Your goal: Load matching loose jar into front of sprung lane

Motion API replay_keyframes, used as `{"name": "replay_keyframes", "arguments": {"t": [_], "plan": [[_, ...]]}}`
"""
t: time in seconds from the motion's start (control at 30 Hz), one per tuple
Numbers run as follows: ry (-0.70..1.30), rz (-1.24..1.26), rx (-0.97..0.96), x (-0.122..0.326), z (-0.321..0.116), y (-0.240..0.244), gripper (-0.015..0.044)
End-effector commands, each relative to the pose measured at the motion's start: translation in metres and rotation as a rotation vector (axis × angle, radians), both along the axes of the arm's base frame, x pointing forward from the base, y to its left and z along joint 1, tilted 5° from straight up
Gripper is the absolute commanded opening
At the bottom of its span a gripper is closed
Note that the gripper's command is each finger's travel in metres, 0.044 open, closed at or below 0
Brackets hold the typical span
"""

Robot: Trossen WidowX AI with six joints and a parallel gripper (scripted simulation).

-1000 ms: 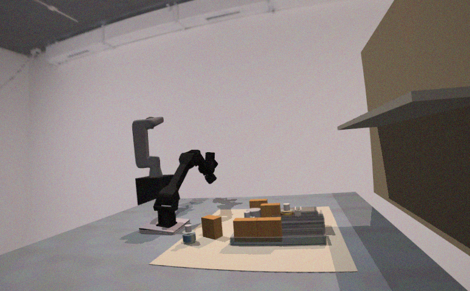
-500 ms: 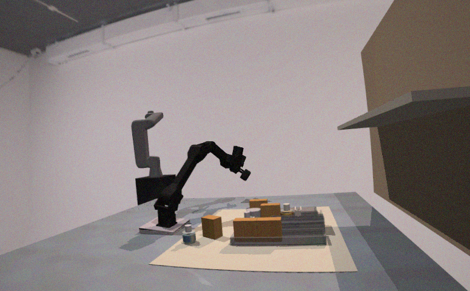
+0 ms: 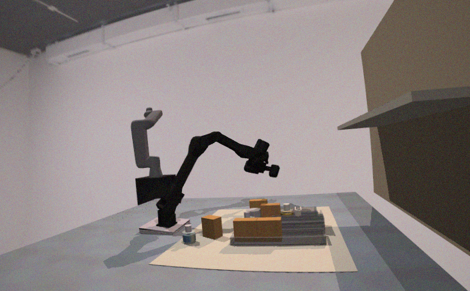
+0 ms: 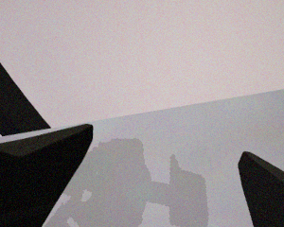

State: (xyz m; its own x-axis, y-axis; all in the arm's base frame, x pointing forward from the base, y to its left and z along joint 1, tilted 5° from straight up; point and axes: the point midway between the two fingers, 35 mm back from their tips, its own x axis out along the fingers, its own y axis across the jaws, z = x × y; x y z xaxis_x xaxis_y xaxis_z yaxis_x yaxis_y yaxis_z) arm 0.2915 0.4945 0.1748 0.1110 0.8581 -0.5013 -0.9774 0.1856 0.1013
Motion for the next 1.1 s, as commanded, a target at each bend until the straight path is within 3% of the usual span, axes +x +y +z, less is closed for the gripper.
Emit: {"name": "replay_keyframes", "arguments": {"t": [0.0, 0.27, 0.53, 0.8, 1.07], "plan": [[-0.107, -0.059, -0.095, 0.045, -0.001, -0.058, 0.044], [-0.272, -0.144, -0.309, 0.105, -0.001, -0.184, 0.044], [-0.367, -0.179, -0.568, 0.121, -0.004, -0.323, 0.044], [-0.372, -0.128, -0.832, 0.088, -0.011, -0.456, 0.044], [-0.281, 0.013, -1.045, 0.003, -0.02, -0.565, 0.044]]}}
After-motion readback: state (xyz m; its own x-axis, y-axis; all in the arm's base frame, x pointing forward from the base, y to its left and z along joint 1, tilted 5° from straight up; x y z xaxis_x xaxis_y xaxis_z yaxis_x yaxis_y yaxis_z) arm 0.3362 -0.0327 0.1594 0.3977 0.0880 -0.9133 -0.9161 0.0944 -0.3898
